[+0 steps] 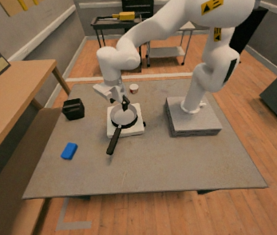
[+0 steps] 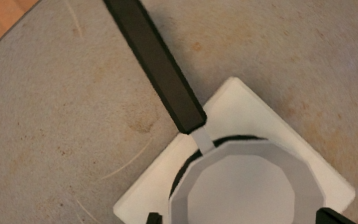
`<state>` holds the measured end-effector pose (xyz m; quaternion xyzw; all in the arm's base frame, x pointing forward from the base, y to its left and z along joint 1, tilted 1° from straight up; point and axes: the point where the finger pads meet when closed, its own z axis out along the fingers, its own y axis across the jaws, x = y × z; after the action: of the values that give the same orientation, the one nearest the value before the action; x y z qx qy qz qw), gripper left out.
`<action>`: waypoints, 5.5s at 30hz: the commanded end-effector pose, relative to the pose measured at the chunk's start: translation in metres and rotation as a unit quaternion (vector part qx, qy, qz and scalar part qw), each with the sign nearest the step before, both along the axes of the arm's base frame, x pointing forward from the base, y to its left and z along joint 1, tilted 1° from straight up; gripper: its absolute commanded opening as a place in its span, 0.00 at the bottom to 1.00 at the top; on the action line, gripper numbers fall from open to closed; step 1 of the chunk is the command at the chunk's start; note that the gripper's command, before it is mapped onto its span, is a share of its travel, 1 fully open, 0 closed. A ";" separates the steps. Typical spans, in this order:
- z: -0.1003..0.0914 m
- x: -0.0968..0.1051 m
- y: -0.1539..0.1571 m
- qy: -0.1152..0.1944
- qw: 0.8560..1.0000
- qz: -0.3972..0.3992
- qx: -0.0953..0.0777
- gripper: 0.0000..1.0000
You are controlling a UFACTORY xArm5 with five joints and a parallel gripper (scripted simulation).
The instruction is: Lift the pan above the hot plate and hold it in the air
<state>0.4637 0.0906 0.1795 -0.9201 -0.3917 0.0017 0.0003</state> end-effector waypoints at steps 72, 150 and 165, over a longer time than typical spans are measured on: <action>-0.153 0.028 0.066 -0.002 0.967 0.257 0.001 0.00; -0.132 0.028 0.066 -0.002 0.967 0.257 0.001 0.00; -0.116 0.027 0.066 -0.002 0.967 0.257 0.001 0.00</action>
<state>0.4895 0.1561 0.0567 -0.7888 -0.6147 0.0021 0.0008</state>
